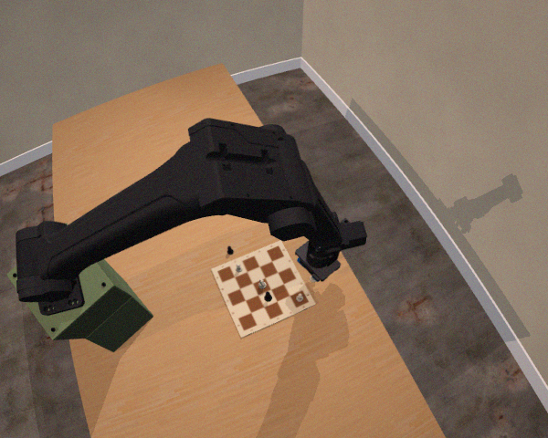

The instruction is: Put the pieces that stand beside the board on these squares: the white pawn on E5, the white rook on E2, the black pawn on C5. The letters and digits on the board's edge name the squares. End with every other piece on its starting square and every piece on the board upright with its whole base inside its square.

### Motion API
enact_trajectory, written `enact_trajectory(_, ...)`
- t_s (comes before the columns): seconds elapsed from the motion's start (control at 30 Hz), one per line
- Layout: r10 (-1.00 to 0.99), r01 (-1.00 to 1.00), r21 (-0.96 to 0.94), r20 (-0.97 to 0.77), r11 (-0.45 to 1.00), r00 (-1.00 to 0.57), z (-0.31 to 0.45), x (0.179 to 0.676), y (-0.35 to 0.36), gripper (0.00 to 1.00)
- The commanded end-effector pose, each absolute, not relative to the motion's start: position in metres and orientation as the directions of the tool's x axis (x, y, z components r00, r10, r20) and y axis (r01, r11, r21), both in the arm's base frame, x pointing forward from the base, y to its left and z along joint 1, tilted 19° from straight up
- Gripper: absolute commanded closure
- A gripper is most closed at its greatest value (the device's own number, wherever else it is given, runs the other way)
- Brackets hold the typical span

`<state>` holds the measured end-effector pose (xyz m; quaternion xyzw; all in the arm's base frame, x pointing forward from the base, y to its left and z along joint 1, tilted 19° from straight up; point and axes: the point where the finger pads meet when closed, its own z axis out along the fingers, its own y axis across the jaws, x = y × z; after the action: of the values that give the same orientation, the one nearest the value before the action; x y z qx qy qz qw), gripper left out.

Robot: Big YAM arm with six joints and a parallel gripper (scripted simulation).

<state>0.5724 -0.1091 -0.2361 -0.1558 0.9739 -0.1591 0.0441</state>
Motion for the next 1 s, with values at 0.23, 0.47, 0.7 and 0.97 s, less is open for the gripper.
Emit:
enact_trajectory(0.23,-0.333,-0.291,-0.339,-0.073,0.895,-0.940,-0.2220,0.5958,-0.1103,0.65)
enact_trajectory(0.47,-0.334,-0.287,-0.343,-0.084,0.894,-0.939,-0.2190,0.5986,-0.1100,0.65)
enact_trajectory(0.7,-0.335,-0.288,-0.344,-0.085,0.894,-0.938,-0.2180,0.5936,-0.1084,0.65)
enact_trajectory(0.97,-0.336,-0.290,-0.342,-0.082,0.894,-0.938,-0.2183,0.5912,-0.1079,0.65)
